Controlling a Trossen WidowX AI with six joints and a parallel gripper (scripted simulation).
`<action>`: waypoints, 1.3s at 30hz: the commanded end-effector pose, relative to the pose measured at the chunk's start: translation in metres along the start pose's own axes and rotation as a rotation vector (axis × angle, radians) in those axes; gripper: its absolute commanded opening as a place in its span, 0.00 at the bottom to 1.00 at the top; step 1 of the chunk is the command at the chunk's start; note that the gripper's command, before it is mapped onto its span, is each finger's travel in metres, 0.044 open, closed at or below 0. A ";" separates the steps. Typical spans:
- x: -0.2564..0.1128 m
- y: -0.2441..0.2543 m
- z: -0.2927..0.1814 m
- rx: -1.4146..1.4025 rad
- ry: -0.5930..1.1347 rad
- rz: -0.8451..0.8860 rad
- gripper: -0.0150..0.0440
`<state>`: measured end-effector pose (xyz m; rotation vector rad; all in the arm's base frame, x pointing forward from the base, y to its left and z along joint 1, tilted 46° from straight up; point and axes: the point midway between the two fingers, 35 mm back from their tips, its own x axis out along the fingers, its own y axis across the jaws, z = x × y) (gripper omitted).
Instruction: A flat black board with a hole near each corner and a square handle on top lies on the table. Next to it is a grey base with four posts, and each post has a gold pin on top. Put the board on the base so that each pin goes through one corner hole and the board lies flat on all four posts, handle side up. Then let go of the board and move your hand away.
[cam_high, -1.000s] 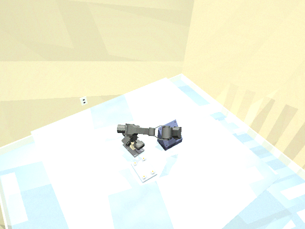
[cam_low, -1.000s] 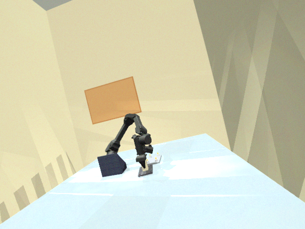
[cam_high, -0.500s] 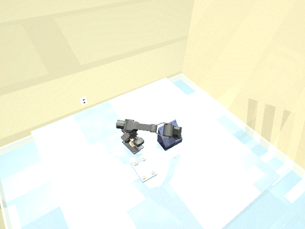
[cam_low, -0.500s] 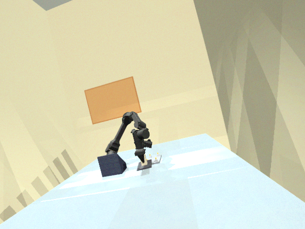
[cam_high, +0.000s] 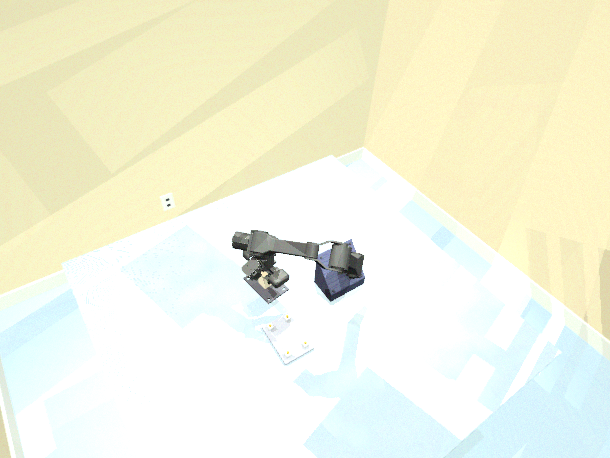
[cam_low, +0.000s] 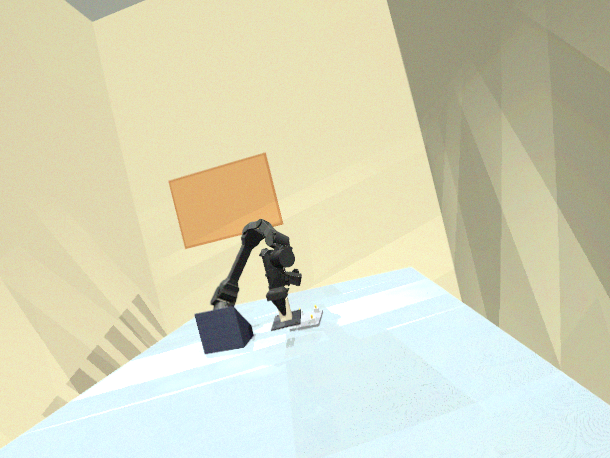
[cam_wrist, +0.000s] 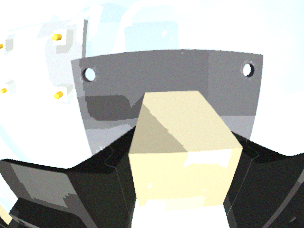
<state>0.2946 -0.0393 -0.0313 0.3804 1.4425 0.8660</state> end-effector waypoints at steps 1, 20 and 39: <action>-0.002 0.005 0.003 0.000 0.005 -0.006 0.25; -0.005 0.047 0.025 0.041 0.006 -0.017 0.25; -0.005 0.093 0.042 0.087 0.004 -0.018 0.25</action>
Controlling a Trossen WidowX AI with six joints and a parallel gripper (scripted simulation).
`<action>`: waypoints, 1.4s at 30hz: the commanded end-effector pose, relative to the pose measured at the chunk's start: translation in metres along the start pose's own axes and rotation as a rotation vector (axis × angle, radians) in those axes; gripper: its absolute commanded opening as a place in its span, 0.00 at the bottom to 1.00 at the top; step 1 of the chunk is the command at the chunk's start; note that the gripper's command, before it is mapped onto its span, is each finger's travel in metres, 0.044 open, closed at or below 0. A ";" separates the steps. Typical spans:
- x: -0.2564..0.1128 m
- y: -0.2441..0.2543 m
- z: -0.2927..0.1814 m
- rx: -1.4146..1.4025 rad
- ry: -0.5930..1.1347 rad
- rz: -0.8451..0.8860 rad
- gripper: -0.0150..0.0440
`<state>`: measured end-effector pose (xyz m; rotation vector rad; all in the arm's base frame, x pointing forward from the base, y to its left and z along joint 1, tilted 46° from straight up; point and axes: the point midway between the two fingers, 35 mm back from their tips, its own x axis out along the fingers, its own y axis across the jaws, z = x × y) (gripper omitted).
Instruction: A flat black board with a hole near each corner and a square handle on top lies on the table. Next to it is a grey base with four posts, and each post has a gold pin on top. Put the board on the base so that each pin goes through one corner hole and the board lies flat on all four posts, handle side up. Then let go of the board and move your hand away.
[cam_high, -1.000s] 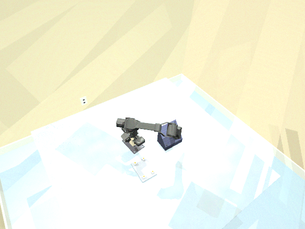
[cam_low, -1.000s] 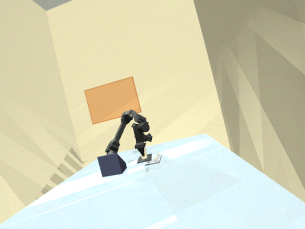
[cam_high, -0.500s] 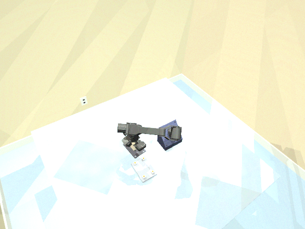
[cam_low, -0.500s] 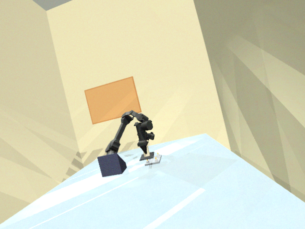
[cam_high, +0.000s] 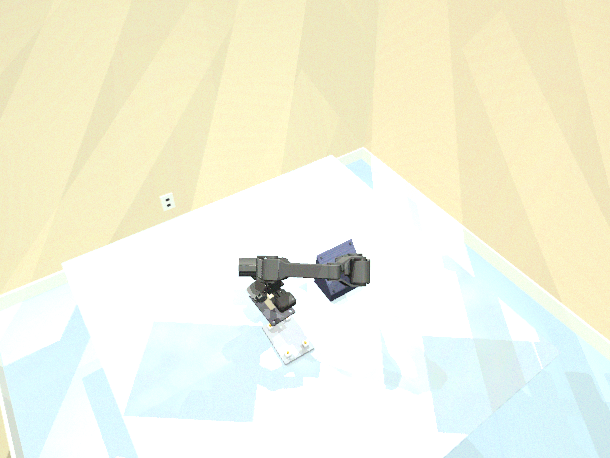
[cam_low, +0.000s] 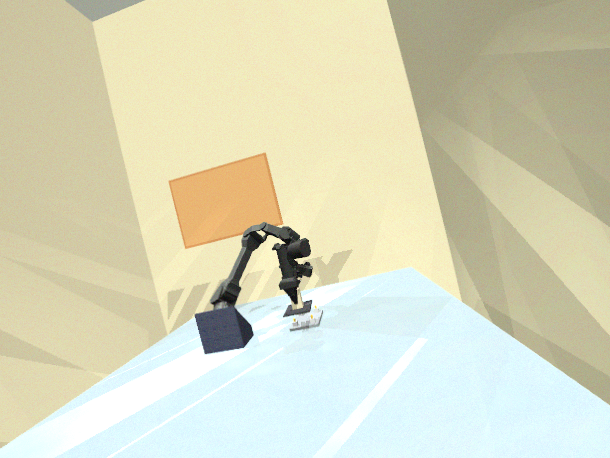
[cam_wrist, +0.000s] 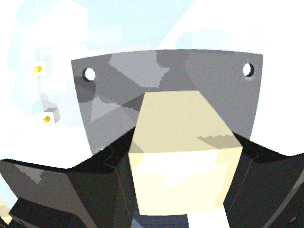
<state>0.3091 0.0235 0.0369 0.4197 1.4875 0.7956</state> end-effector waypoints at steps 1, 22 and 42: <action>-0.001 0.010 0.002 0.011 -0.003 0.005 0.25; 0.000 0.065 0.007 0.059 -0.003 0.017 0.25; 0.001 0.093 0.006 0.079 0.001 0.023 0.25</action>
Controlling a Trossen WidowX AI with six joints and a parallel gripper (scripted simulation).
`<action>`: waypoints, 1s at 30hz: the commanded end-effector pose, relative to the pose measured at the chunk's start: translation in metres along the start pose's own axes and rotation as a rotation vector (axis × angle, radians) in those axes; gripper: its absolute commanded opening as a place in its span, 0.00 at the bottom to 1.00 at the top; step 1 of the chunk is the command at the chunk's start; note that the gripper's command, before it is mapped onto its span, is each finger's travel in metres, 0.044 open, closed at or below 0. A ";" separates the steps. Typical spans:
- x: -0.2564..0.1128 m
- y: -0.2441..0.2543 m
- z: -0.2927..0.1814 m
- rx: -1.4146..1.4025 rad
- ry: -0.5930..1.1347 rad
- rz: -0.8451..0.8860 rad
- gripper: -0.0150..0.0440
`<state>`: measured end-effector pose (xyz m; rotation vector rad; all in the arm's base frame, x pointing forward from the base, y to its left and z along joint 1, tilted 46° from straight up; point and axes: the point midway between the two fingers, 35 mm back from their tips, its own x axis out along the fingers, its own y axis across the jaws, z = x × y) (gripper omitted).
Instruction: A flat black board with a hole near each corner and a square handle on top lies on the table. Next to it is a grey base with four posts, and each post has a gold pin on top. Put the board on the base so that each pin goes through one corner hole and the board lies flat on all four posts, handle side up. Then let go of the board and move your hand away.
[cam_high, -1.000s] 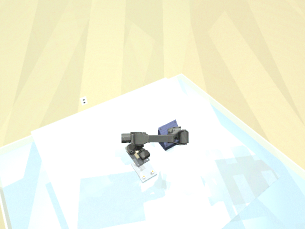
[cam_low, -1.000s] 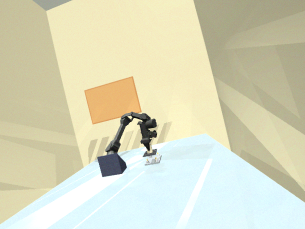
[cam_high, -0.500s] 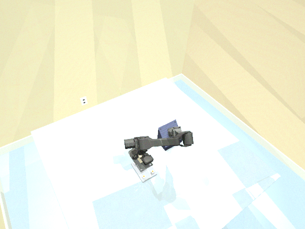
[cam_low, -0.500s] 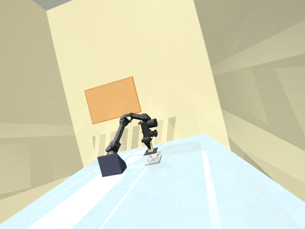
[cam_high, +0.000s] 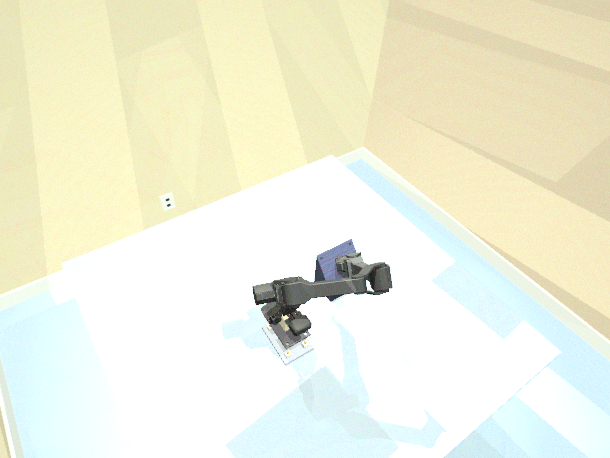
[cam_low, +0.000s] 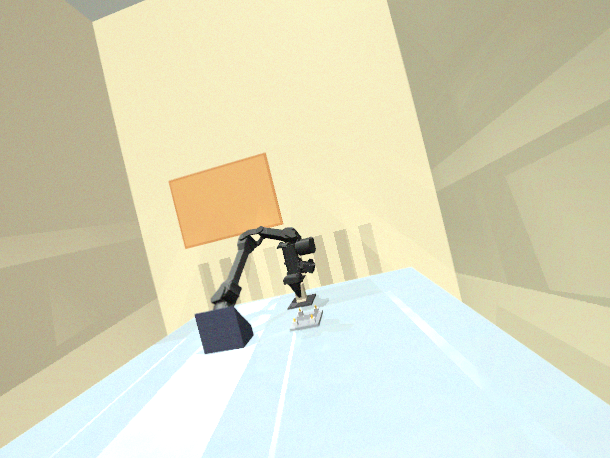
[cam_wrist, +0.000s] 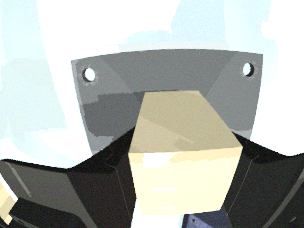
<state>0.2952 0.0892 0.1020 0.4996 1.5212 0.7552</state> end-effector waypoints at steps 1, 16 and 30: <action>0.000 -0.001 0.000 -0.002 0.001 0.000 0.25; 0.010 0.005 -0.001 0.006 0.001 0.000 0.25; 0.026 0.005 -0.001 0.010 0.000 0.001 0.25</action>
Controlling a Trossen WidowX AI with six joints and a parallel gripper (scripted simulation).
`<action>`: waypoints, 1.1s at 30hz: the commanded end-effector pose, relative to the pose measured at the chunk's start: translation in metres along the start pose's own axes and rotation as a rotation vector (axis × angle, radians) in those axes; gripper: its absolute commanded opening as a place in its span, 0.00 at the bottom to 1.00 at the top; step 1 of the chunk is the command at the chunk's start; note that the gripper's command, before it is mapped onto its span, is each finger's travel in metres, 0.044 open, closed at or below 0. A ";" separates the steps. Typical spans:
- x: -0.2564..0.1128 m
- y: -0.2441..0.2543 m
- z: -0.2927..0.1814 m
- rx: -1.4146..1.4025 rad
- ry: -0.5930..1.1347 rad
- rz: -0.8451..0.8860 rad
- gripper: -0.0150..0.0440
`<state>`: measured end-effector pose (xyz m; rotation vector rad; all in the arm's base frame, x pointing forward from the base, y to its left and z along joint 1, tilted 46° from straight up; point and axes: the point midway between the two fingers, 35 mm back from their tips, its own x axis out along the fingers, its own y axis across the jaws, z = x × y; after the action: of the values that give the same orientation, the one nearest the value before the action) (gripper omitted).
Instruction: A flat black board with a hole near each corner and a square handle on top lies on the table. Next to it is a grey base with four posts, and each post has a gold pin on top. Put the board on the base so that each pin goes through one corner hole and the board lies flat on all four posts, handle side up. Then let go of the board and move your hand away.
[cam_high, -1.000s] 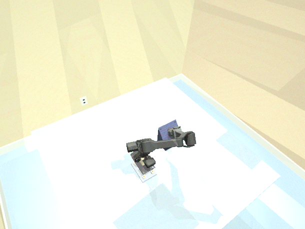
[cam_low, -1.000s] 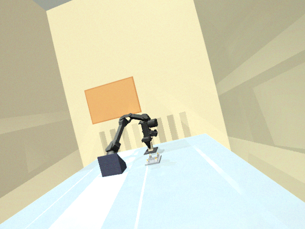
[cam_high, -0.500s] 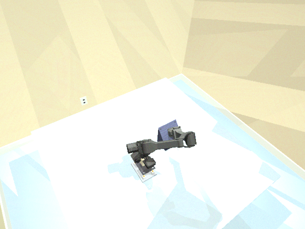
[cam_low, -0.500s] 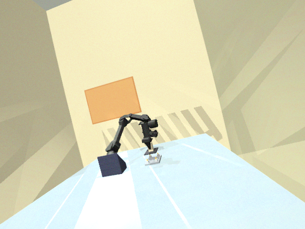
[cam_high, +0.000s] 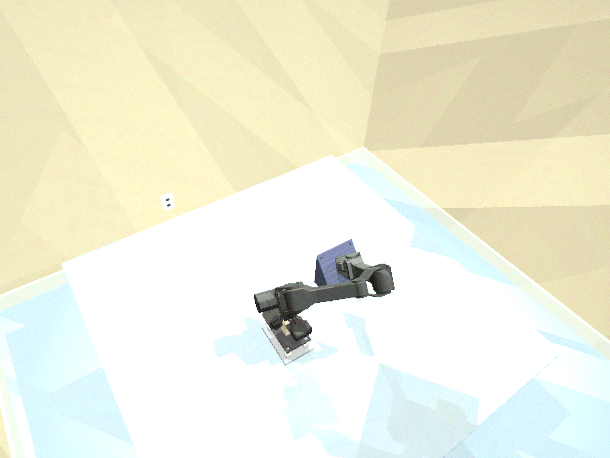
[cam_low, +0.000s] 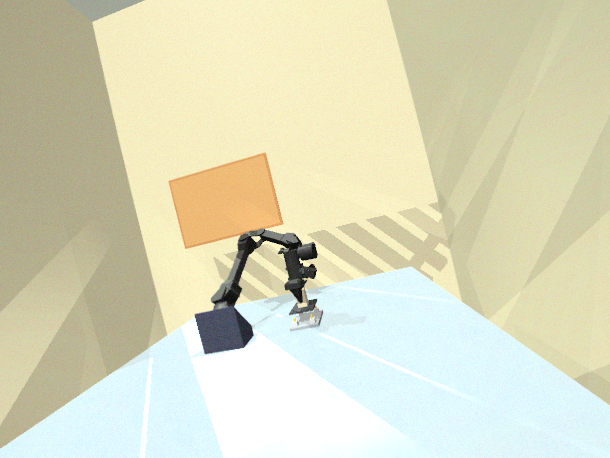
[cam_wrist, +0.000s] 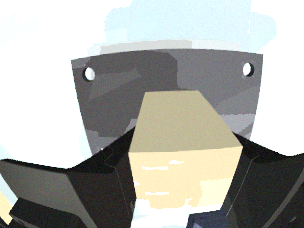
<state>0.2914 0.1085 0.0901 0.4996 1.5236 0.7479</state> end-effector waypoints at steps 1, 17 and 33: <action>0.005 0.000 -0.001 0.006 0.001 0.006 0.25; 0.008 0.000 0.000 0.000 0.000 0.000 0.25; 0.016 0.000 0.000 0.005 0.000 0.001 0.25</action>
<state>0.2900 0.1182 0.0804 0.4987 1.5225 0.7469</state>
